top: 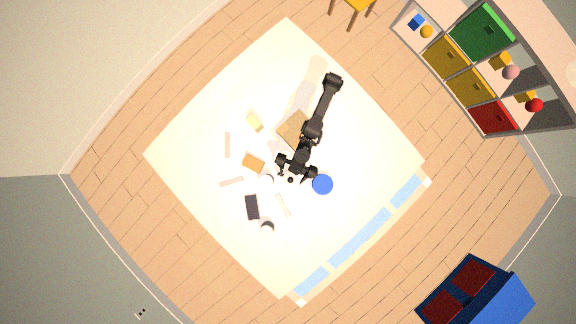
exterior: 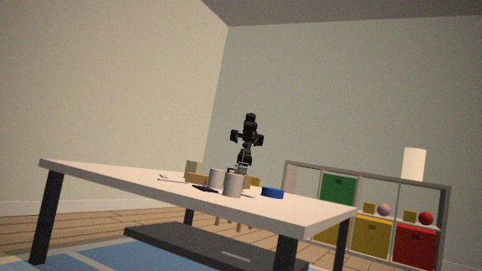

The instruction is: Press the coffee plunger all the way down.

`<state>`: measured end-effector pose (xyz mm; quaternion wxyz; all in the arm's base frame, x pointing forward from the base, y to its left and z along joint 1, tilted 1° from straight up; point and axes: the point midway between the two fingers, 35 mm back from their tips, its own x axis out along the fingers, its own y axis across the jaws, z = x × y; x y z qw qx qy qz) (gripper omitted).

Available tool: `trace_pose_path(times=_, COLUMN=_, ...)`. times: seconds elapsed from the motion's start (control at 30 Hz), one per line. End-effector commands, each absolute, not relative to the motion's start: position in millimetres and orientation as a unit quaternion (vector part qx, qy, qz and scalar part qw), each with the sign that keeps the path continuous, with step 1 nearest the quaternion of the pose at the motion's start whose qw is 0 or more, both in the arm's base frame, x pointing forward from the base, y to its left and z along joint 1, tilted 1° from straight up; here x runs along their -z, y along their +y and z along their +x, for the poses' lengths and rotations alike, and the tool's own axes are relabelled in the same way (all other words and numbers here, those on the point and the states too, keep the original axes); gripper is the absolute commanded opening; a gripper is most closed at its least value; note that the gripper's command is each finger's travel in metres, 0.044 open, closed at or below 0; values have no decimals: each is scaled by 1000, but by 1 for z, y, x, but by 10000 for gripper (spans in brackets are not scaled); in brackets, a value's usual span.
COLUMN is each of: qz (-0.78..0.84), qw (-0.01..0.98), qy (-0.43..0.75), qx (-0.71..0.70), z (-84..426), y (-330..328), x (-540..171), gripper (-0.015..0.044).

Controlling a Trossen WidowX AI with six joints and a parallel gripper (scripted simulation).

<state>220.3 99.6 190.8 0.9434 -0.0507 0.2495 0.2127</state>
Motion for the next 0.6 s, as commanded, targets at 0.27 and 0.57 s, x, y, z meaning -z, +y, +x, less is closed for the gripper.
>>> trace_pose_path(times=0.27, qz=-48, qw=944, qy=250, qx=-210, z=225, y=102, x=-186, gripper=282)
trace_pose_path(times=0.57, qz=-48, qw=944, qy=250, qx=-210, z=225, y=102, x=-186, gripper=117)
